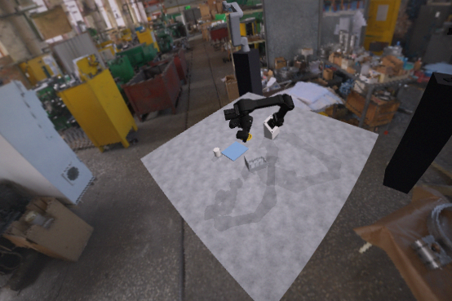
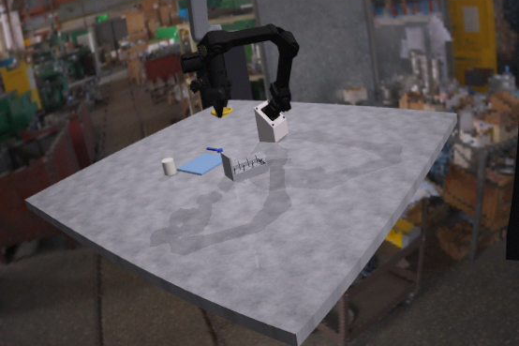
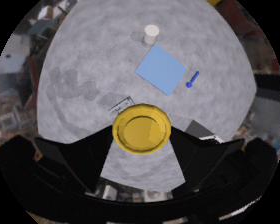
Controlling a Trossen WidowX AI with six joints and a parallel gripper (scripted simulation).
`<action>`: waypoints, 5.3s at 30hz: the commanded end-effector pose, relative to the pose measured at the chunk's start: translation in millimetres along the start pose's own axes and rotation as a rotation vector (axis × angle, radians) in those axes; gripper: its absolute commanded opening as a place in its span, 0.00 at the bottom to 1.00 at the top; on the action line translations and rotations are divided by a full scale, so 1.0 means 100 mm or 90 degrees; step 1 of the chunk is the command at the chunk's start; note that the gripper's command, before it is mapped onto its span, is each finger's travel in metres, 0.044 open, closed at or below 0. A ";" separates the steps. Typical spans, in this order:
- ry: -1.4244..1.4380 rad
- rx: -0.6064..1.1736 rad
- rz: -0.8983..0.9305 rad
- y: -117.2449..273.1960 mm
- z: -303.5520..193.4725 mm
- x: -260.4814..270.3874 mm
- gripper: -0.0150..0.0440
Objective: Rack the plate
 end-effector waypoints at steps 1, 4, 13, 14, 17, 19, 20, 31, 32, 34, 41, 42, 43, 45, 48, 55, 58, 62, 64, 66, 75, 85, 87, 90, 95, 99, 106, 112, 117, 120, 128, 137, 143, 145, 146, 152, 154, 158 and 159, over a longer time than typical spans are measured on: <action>-0.077 0.002 0.005 0.00 -0.17 -0.01 0.25; -0.143 0.002 0.006 0.00 -0.30 -0.02 0.25; -0.339 0.005 0.009 -0.04 -0.69 -0.09 0.25; -0.361 0.006 0.009 -0.04 -0.73 -0.10 0.25; -0.427 0.007 0.010 -0.06 -0.85 -0.13 0.25; -0.471 0.008 0.010 -0.08 -0.93 -0.16 0.25; -0.492 0.009 0.010 -0.08 -0.96 -0.17 0.25; -0.634 0.013 0.011 -0.14 -1.21 -0.27 0.25; -0.634 0.013 0.011 -0.14 -1.21 -0.27 0.25; -0.627 0.004 0.006 -0.16 -1.20 -0.28 0.25; -0.553 -0.095 -0.041 -0.40 -1.17 -0.35 0.25; -0.542 -0.110 -0.047 -0.43 -1.17 -0.36 0.25; -0.531 -0.124 -0.053 -0.46 -1.16 -0.37 0.25; -0.511 -0.152 -0.064 -0.52 -1.15 -0.39 0.25; -0.480 -0.195 -0.080 -0.60 -1.13 -0.42 0.25; -0.404 -0.292 -0.105 -0.78 -1.08 -0.47 0.25; -0.371 -0.332 -0.112 -0.85 -1.06 -0.49 0.25; -0.326 -0.385 -0.117 -0.94 -1.03 -0.50 0.25; -0.304 -0.411 -0.118 -0.98 -1.02 -0.51 0.25; -0.281 -0.437 -0.118 -1.01 -1.01 -0.51 0.25; -0.179 -0.547 -0.102 -1.16 -0.98 -0.51 0.25; -0.068 -0.655 -0.060 -1.30 -1.00 -0.48 0.25; -0.046 -0.675 -0.049 -1.32 -1.01 -0.48 0.25; -0.014 -0.703 -0.030 -1.36 -1.03 -0.47 0.25; 0.037 -0.748 0.007 -1.41 -1.07 -0.45 0.25; 0.076 -0.781 0.041 -1.44 -1.11 -0.44 0.25; 0.139 -0.831 0.109 -1.49 -1.21 -0.44 0.25; 0.187 -0.866 0.174 -1.52 -1.30 -0.44 0.25; 0.222 -0.890 0.234 -1.54 -1.39 -0.47 0.25; 0.240 -0.902 0.271 -1.54 -1.44 -0.48 0.25; 0.275 -0.921 0.355 -1.54 -1.56 -0.54 0.25; 0.275 -0.921 0.354 -1.55 -1.55 -0.54 0.25; 0.276 -0.920 0.351 -1.67 -1.52 -0.49 0.25; 0.276 -0.919 0.350 -1.71 -1.51 -0.48 0.25; 0.276 -0.919 0.350 -1.73 -1.50 -0.47 0.25; 0.275 -0.917 0.353 -1.83 -1.43 -0.40 0.25; 0.274 -0.917 0.353 -1.84 -1.42 -0.40 0.25; 0.274 -0.917 0.354 -1.85 -1.39 -0.37 0.25; 0.273 -0.917 0.354 -1.85 -1.37 -0.35 0.25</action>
Point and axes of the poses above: the point midway between the two fingers, 35 mm back from their tips, its own y axis back along the fingers, its own x axis across the jaws, z = x × y, the point moved 3 cm from there along y, back along the fingers, and after that the axes turned 4 degrees about -y, right-handed, at the moved point
